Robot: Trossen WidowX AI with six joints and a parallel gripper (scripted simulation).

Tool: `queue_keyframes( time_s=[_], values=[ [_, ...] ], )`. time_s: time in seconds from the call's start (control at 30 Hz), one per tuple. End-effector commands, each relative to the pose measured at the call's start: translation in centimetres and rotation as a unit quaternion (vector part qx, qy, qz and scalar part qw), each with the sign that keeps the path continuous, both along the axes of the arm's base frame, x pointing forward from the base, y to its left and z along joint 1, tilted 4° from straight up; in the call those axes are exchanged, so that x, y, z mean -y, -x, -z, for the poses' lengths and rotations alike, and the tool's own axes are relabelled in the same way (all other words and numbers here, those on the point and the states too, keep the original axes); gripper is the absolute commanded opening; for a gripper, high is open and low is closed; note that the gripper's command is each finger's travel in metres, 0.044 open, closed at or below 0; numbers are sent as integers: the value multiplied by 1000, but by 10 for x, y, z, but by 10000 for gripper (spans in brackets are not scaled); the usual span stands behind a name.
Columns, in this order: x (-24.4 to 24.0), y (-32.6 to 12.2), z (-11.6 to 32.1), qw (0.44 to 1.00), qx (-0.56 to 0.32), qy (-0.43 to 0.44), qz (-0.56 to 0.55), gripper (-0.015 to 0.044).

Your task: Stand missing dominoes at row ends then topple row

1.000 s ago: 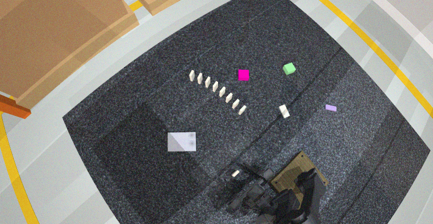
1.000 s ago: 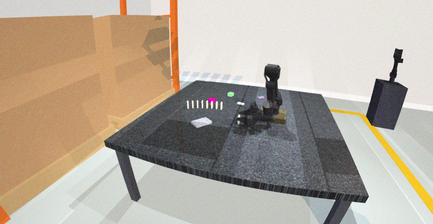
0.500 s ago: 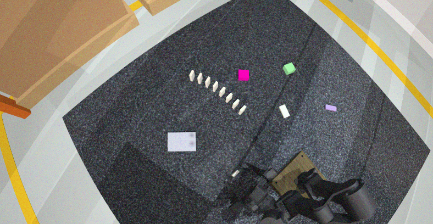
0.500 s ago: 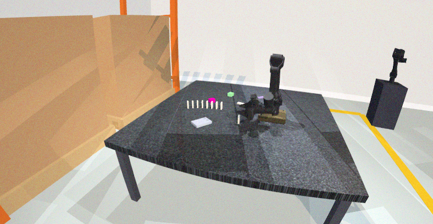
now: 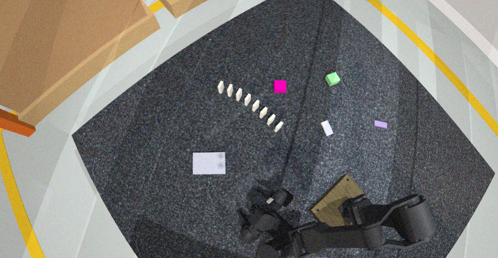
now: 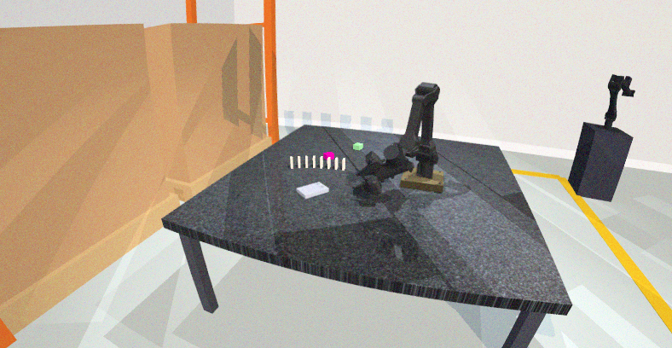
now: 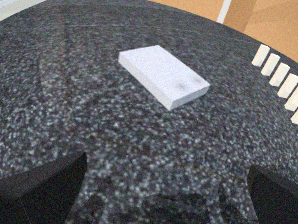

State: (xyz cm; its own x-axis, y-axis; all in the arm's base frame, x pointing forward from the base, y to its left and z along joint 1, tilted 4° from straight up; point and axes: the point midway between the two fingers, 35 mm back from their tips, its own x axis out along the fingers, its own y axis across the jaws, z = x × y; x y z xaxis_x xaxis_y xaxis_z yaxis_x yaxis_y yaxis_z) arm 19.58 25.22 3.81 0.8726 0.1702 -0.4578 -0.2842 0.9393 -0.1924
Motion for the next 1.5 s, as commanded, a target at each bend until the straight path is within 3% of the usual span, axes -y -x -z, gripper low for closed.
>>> queue_keyframes(
  time_s=[0.0,0.43,0.63,1.13,1.47],
  values=[
    [-6,-24,-12,972,-231,38,17,440],
    [34,0,-55,884,-457,55,84,440],
    [48,12,-69,854,-505,60,106,440],
    [48,12,-69,853,-507,60,107,440],
    [51,10,-5,853,-507,60,107,440]
  ],
)
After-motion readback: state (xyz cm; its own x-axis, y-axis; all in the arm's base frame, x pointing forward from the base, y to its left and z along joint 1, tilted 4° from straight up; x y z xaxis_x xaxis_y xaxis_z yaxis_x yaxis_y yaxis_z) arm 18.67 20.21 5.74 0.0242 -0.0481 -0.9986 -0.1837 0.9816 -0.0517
